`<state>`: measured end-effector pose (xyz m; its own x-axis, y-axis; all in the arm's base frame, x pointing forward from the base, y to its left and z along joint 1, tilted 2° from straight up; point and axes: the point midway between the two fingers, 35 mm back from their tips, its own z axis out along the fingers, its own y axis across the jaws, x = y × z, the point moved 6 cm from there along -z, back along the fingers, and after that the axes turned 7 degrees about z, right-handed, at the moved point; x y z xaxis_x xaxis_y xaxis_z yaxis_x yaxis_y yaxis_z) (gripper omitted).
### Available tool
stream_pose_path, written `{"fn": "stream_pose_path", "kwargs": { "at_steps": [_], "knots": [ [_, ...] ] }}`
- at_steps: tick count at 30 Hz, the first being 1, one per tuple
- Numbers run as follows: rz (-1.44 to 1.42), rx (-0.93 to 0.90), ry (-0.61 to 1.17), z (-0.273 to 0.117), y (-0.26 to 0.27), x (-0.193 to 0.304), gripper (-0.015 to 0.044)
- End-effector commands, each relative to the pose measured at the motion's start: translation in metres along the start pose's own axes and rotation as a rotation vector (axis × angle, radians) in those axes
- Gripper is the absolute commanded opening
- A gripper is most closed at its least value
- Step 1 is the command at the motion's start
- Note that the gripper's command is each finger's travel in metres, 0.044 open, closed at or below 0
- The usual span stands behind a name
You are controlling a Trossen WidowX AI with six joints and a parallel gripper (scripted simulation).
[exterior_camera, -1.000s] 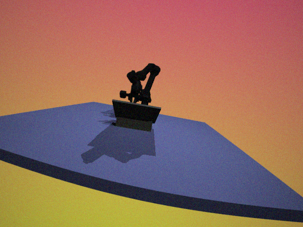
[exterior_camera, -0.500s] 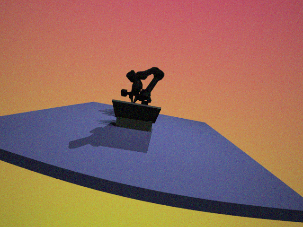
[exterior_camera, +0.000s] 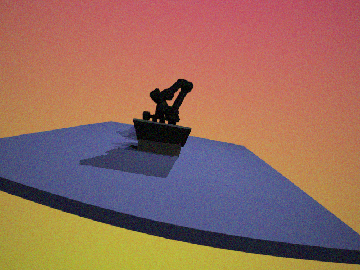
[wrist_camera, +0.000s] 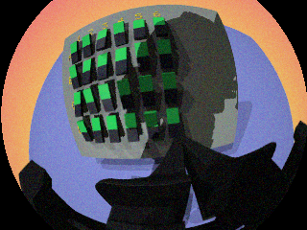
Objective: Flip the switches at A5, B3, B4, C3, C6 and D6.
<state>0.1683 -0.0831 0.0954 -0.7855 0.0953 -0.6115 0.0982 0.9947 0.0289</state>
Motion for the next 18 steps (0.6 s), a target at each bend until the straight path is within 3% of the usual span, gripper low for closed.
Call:
{"fn": "stream_pose_path", "kwargs": {
  "at_steps": [1,18],
  "knots": [
    [0.008,0.002,0.008,0.002,0.000,0.003,0.0000],
    [0.008,0.002,0.008,0.022,0.000,0.004,0.0000]
  ]
}}
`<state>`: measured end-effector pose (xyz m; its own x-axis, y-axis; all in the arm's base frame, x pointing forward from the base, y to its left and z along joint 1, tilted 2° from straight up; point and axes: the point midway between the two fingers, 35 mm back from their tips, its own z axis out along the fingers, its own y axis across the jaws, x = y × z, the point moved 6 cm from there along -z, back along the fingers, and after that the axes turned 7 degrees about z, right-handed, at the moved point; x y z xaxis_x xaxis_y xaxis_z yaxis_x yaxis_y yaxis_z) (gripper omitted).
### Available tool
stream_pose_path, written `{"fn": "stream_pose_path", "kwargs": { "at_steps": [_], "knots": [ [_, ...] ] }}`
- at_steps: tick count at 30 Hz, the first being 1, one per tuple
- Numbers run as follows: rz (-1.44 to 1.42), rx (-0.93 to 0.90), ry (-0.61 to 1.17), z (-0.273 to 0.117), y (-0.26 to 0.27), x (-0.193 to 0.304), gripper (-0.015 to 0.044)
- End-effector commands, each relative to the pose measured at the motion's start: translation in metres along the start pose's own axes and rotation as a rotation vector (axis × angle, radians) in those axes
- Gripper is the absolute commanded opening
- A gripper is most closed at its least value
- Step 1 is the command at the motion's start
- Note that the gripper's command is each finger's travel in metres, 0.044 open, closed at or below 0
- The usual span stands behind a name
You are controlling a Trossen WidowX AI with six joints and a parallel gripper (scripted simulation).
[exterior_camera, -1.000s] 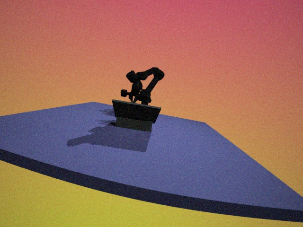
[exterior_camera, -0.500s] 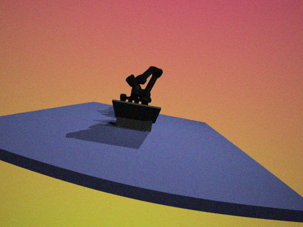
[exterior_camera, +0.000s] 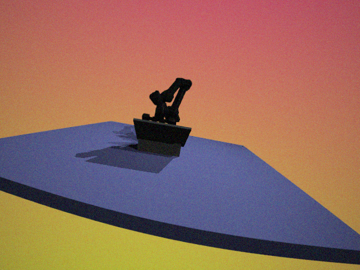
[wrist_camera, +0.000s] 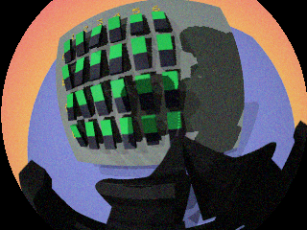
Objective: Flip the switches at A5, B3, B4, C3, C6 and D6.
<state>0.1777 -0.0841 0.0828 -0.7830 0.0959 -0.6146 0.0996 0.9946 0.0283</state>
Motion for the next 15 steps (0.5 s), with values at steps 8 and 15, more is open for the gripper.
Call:
{"fn": "stream_pose_path", "kwargs": {
  "at_steps": [8,15],
  "knots": [
    [0.008,0.000,0.011,0.0109,0.0008,0.0038,0.0000],
    [0.008,0.000,0.011,0.0109,0.0008,0.0038,0.0000]
  ]
}}
